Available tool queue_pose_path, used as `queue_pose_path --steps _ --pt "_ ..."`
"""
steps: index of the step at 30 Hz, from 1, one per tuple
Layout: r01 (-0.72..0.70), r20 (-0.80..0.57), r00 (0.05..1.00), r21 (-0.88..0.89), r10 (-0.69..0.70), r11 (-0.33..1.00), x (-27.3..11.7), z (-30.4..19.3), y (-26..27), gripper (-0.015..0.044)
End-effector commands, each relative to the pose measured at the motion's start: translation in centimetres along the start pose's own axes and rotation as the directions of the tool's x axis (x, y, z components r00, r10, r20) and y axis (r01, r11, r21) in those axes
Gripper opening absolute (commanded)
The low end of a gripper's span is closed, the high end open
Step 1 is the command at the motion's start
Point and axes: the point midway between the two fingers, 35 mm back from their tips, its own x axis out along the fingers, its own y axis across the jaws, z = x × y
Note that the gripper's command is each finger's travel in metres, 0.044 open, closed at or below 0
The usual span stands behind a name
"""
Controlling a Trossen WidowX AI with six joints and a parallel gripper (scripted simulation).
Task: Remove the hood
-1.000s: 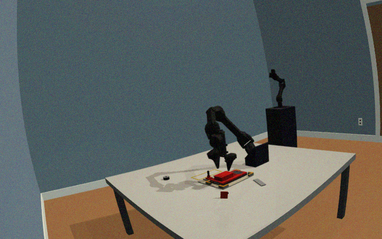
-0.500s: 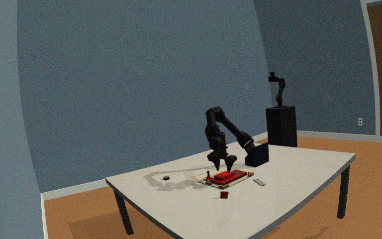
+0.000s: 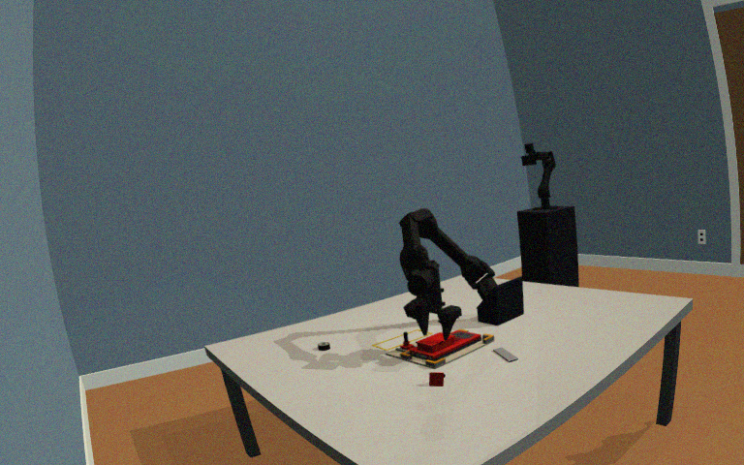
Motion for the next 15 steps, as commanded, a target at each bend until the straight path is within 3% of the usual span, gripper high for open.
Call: queue_pose_path --steps 1,15 --pt "0.004 -0.003 1.000 -0.005 -0.004 1.000 0.29 -0.09 -0.10 0.0440" --pt "0.004 -0.003 1.000 -0.005 -0.004 1.000 0.95 -0.09 -0.10 0.0440"
